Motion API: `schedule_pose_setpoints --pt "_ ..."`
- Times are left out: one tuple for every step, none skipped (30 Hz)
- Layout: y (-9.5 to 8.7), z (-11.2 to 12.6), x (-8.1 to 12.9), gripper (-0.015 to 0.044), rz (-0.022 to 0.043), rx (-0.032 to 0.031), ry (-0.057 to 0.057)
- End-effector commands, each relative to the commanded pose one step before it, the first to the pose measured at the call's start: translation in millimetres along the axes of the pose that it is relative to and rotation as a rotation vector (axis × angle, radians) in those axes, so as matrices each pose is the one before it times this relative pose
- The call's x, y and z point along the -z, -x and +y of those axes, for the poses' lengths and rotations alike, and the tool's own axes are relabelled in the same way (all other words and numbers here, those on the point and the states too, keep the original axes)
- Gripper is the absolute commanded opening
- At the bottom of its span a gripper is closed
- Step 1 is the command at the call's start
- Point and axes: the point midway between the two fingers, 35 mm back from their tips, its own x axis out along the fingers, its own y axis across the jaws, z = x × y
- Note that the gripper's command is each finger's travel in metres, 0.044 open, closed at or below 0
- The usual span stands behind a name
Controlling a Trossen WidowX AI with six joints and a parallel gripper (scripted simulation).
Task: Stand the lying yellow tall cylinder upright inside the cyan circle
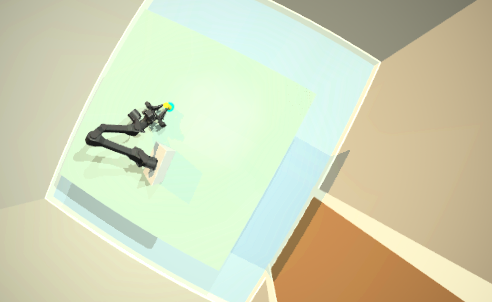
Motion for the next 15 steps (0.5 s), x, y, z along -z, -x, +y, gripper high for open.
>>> schedule_pose_setpoints --pt "-1.02 2.67 2.54 0.0105 -0.00692 -0.00388 -0.0112" --pt "0.00 0.00 0.00 0.0105 0.00000 0.00000 0.0000" --pt "0.00 0.00 0.00 0.0105 0.00000 0.00000 0.0000" --pt "0.00 0.00 0.00 0.0105 0.00000 0.00000 0.0000" --pt "0.00 0.00 0.00 0.0105 0.00000 0.00000 0.0000" --pt "0.00 0.00 0.00 0.0105 0.00000 0.00000 0.0000" --pt "0.00 0.00 0.00 0.0105 0.00000 0.00000 0.0000" --pt "0.00 0.00 0.00 0.0105 0.00000 0.00000 0.0000" --pt "0.00 0.00 0.00 0.0105 0.00000 0.00000 0.0000" --pt "0.00 0.00 0.00 0.0105 0.00000 0.00000 0.0000" --pt "0.00 0.00 0.00 0.0131 0.00000 0.00000 0.0000" --pt "0.00 0.00 0.00 0.0157 0.00000 0.00000 0.0000" --pt "0.00 0.00 0.00 0.0184 0.00000 0.00000 0.0000" --pt "0.00 0.00 0.00 0.0210 0.00000 0.00000 0.0000" --pt "0.00 0.00 0.00 0.0236 0.00000 0.00000 0.0000"
